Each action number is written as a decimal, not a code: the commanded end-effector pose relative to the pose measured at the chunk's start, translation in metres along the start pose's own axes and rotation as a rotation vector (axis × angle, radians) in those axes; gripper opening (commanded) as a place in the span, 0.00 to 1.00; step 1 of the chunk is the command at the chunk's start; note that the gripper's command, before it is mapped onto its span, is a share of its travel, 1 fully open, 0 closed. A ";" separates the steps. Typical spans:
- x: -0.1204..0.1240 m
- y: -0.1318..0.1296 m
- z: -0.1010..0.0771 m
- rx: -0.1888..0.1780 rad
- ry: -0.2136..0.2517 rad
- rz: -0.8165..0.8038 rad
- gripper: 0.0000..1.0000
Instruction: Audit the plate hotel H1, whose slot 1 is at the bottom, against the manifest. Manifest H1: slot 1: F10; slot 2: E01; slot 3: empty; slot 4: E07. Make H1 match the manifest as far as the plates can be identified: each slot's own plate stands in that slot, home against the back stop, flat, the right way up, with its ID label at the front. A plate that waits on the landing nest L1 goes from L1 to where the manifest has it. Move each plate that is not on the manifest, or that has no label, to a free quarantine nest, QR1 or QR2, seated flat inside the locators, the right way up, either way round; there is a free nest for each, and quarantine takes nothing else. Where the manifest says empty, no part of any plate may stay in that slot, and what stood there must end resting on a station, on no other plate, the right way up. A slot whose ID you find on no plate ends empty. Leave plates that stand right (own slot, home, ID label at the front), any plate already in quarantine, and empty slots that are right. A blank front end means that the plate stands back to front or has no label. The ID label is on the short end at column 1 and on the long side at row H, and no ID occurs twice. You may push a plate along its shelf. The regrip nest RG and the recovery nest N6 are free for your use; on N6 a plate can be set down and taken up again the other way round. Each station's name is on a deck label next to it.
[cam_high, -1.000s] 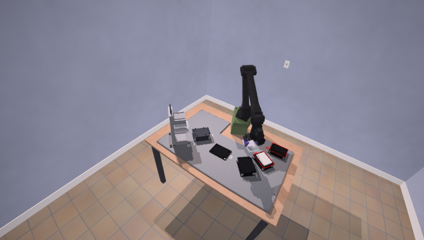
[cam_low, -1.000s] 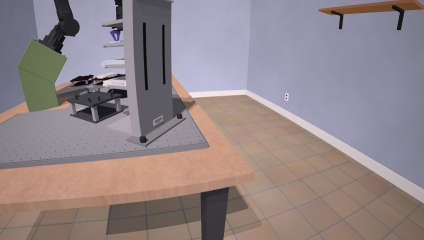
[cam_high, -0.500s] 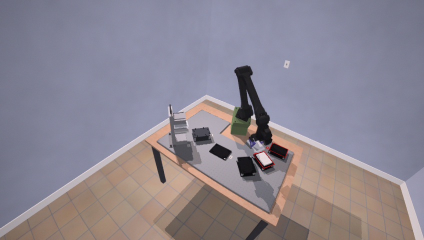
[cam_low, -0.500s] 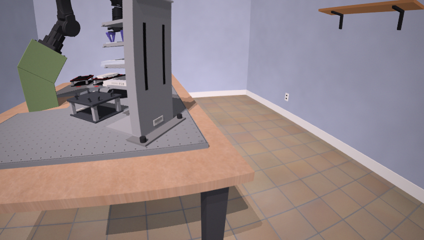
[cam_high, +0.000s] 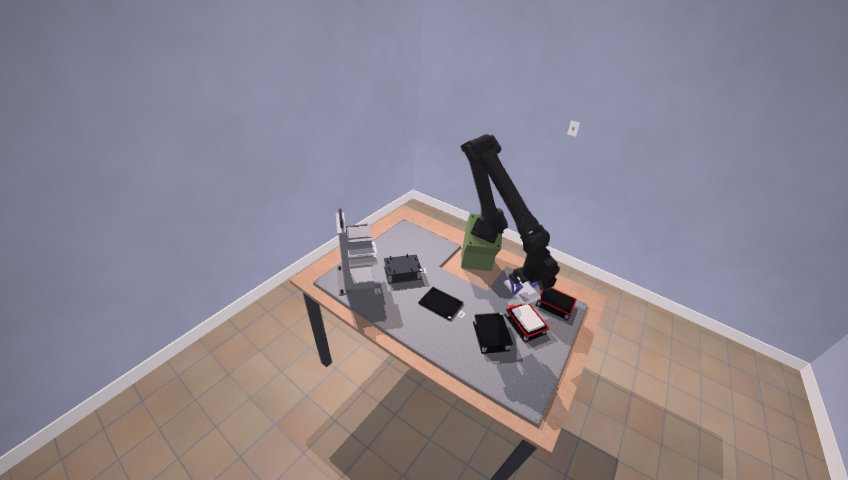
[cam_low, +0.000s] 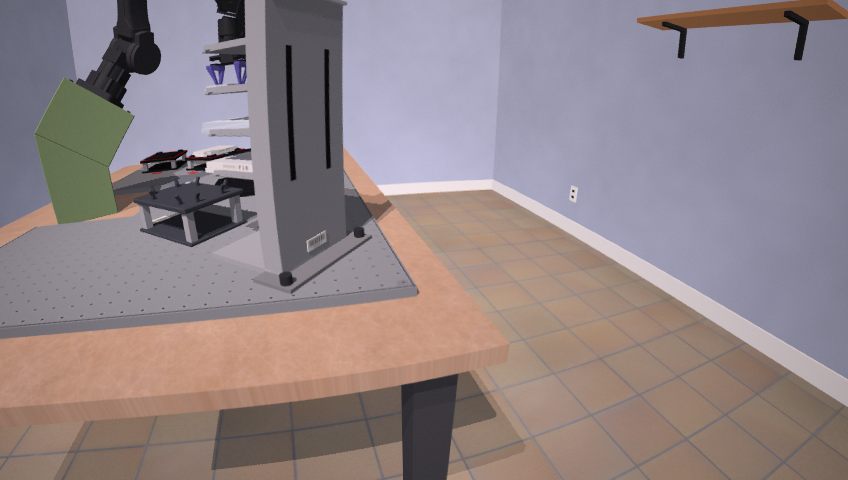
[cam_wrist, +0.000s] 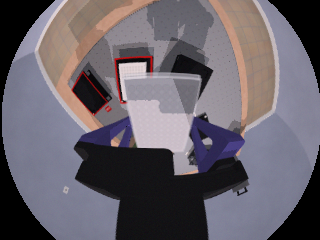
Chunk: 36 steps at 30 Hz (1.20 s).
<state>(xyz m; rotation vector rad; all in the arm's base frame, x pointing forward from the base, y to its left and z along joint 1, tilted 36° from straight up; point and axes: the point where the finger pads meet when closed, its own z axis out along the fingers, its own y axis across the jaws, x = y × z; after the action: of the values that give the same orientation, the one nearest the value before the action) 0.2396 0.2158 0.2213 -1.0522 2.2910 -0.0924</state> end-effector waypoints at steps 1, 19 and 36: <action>-0.029 0.007 -0.017 -0.009 -0.047 0.039 0.86; -0.045 0.059 -0.017 -0.014 -0.043 -0.006 0.86; -0.017 0.112 -0.005 -0.008 -0.011 -0.396 0.86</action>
<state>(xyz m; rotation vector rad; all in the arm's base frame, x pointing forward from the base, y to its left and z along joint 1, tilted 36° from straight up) 0.1793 0.2955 0.2004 -1.3943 2.1087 -0.2102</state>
